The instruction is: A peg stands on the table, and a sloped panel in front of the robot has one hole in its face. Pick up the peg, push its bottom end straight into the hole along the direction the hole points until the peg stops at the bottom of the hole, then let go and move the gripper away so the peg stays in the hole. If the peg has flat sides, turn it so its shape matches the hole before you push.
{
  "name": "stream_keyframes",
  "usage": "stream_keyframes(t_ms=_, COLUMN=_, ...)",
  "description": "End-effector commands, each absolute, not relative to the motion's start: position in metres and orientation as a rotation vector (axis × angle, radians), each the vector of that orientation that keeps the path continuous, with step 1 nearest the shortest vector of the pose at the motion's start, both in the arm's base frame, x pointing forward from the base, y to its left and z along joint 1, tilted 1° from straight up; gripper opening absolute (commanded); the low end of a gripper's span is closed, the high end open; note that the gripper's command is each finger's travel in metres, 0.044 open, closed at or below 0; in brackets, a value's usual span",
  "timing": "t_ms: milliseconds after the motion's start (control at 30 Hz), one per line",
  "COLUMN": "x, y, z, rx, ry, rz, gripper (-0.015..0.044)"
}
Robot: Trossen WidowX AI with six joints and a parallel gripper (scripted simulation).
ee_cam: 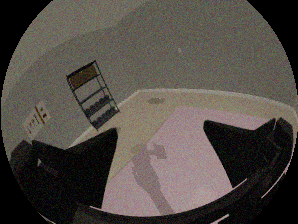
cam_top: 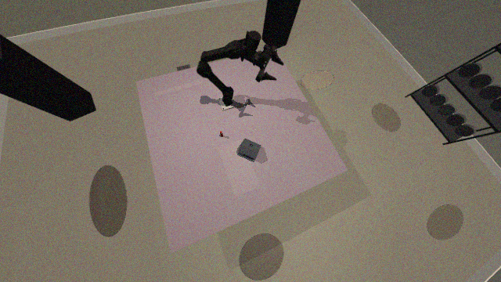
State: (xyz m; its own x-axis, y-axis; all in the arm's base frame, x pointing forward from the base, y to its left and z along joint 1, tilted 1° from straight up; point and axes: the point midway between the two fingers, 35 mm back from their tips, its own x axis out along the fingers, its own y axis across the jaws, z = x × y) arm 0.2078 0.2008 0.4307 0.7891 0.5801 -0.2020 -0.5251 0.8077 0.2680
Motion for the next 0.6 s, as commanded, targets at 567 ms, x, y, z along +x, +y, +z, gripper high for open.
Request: stream_keyframes(t_ms=567, x=0.267, y=0.162, z=0.375, rx=0.102, ry=0.433, rz=0.368, gripper=0.0440)
